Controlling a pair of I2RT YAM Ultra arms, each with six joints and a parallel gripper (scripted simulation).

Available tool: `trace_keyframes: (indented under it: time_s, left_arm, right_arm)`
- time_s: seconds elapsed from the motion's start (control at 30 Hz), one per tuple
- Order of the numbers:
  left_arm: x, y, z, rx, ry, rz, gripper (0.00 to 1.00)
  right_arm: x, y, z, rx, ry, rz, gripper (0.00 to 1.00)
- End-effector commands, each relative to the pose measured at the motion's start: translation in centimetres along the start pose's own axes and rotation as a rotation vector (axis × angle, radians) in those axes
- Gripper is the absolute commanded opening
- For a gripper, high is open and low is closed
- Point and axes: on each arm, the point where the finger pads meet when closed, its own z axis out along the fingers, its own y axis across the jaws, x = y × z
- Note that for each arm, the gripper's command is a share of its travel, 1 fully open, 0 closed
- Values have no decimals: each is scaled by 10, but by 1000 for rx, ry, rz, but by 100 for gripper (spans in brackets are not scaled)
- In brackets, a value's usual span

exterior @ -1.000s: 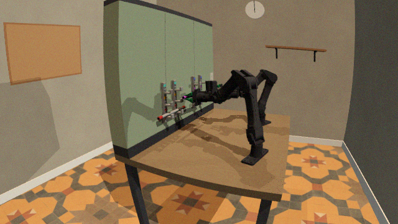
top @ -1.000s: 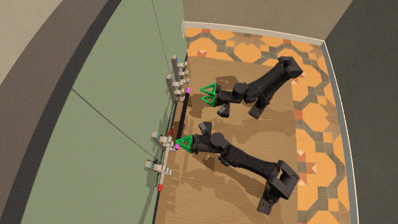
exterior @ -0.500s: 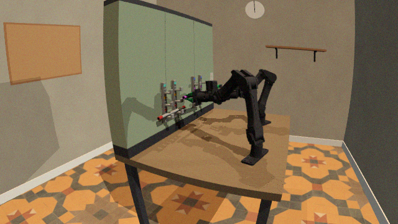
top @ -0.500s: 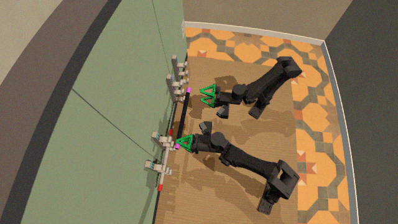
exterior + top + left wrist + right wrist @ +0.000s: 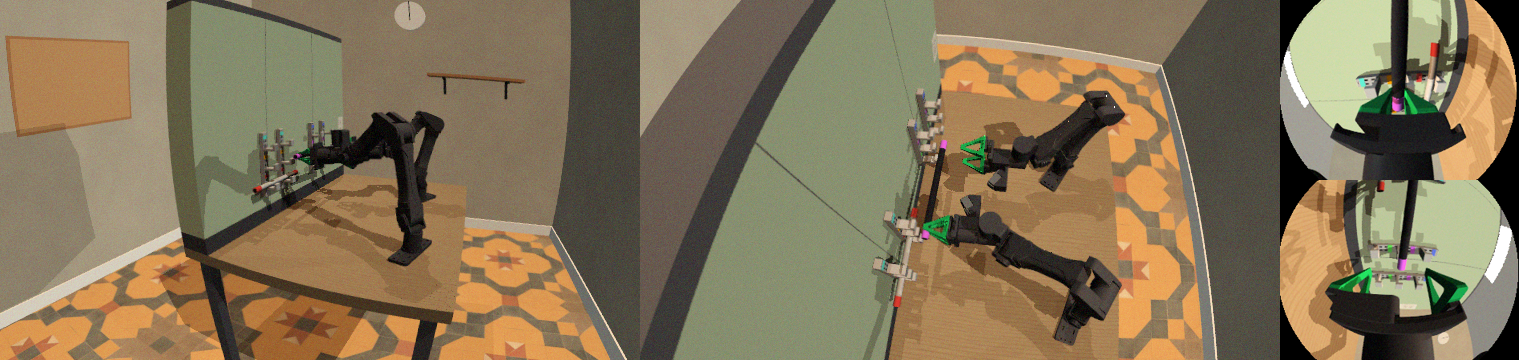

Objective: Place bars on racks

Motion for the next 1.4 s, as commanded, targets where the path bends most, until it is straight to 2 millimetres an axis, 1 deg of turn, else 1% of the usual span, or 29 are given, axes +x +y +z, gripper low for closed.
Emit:
trace_keyframes:
  time_s: [0.0,0.27,0.83,1.37]
  left_arm:
    - [-3,26,1,-69,0,-53,0]
    - [-3,26,1,-69,0,-53,0]
    - [-2,25,1,-69,0,-53,0]
    - [0,29,0,-69,0,-53,0]
  right_arm:
    - [-5,-24,4,53,-1,41,100]
    - [-6,-27,4,53,-1,41,100]
    - [-5,-22,3,53,-1,41,100]
    - [-4,-18,1,53,-1,41,100]
